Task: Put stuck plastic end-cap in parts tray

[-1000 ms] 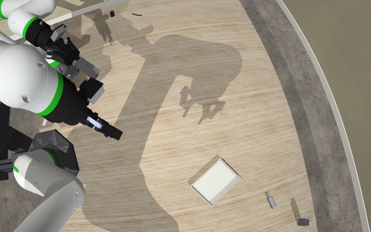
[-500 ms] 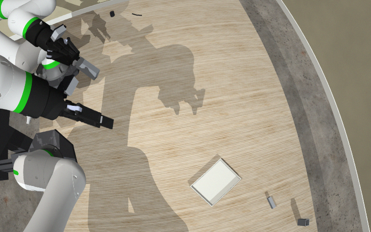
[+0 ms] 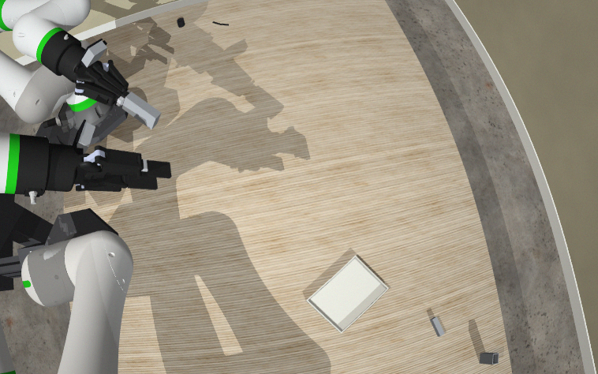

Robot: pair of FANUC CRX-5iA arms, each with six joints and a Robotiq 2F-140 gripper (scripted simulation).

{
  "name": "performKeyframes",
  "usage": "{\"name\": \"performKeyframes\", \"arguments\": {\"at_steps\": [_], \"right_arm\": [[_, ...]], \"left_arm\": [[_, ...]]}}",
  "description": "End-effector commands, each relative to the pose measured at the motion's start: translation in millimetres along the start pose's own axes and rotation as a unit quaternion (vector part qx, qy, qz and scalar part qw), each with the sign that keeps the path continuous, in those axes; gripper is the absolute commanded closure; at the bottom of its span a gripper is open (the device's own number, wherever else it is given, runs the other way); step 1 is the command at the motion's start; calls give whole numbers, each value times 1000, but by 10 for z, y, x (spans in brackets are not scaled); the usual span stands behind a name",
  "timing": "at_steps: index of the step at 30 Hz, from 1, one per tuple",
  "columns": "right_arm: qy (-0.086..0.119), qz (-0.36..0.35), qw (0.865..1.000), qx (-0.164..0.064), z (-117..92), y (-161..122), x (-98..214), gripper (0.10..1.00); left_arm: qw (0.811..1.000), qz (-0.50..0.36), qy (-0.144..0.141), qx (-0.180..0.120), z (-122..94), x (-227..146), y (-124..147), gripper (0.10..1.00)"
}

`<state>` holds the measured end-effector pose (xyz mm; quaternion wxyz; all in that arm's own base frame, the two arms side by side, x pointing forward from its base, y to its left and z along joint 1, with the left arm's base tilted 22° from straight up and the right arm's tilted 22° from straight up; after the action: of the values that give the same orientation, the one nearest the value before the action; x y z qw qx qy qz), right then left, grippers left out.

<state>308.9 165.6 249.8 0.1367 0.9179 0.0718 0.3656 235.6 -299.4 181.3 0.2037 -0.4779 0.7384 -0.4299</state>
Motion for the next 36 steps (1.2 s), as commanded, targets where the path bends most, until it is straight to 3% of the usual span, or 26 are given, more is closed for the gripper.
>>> {"name": "performKeyframes", "arguments": {"at_steps": [1, 2, 5, 8, 10, 13, 17, 19, 20, 24, 36], "right_arm": [[42, -47, 998, 25, -41, -133, -40, 717], [53, -60, 996, 31, -51, -172, -53, 717], [60, -68, 995, 35, -58, -197, -61, 717], [98, -111, 987, 63, -102, -372, -119, 717], [80, -96, 989, 76, -102, -459, -130, 717], [76, -96, 988, 98, -123, -601, -160, 717], [75, -96, 988, 99, -125, -613, -163, 717], [73, -98, 985, 120, -153, -747, -194, 717], [76, -100, 986, 114, -149, -705, -185, 717], [76, -105, 982, 138, -185, -857, -223, 717], [78, -114, 976, 165, -239, -1034, -272, 717]], "left_arm": [[1000, 0, 0, 1, -2, 3, -10, 999], [1000, 0, 0, 1, -2, 3, -10, 999], [1000, 0, 0, 1, -2, 3, -10, 999], [1000, 0, 0, 1, -2, 3, -10, 999], [1000, 0, 0, 1, -2, 3, -10, 999], [1000, 0, 0, 1, -2, 3, -10, 999], [1000, 0, 0, 1, -2, 3, -10, 999], [1000, 0, 0, 1, -2, 3, -10, 999], [1000, 0, 0, 1, -2, 3, -10, 999], [1000, 0, 0, 1, -2, 3, -10, 999], [1000, 0, 0, 1, -2, 3, -10, 999]]}}
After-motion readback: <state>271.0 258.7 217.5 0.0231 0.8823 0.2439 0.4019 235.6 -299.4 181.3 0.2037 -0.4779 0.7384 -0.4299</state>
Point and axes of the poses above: on each arm, the point where the finger pads meet when closed, its own z axis out along the fingers, its own x axis across the jaws, y = z × x, the point moved 2 cm from there along -z, back along the fingers, and after that the axes turned 1 degree about z, right-handed, at the moved point
